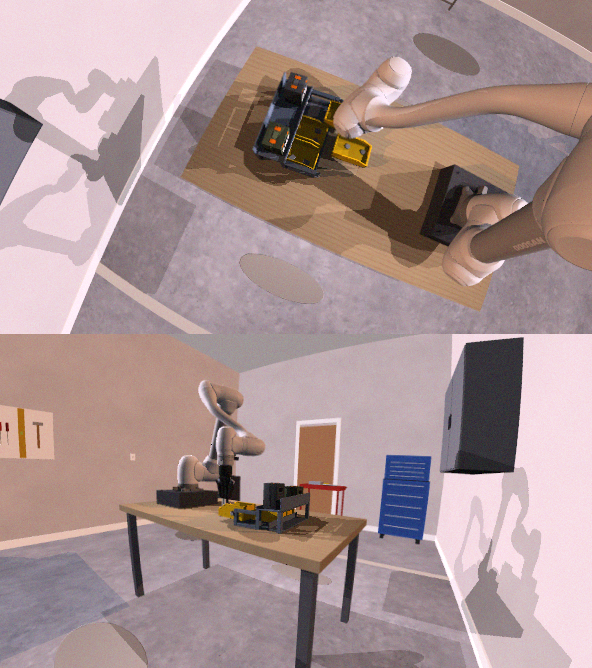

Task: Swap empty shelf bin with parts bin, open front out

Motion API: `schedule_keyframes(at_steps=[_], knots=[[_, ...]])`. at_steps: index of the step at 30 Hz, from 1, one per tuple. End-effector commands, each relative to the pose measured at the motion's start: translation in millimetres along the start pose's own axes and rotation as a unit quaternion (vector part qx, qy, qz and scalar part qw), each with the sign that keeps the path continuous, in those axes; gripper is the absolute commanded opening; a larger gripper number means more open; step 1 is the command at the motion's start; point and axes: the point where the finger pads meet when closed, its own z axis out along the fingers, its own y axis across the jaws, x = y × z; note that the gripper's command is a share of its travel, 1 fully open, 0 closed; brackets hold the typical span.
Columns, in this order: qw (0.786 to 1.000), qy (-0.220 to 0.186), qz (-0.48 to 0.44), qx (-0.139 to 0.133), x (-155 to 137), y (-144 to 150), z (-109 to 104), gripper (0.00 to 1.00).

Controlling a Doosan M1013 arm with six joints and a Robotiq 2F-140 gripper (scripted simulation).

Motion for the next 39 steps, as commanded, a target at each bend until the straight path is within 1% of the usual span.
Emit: schedule_keyframes(at_steps=[1,13,39], knots=[[1.0,-0.004,-0.002,-0.003,-3.5,-6.8,-2.7,0.1],[1.0,-0.004,-0.002,-0.003,-3.5,-11.9,-2.7,0.1],[1.0,-0.004,-0.002,-0.003,-3.5,-12.2,-2.7,0.1]])
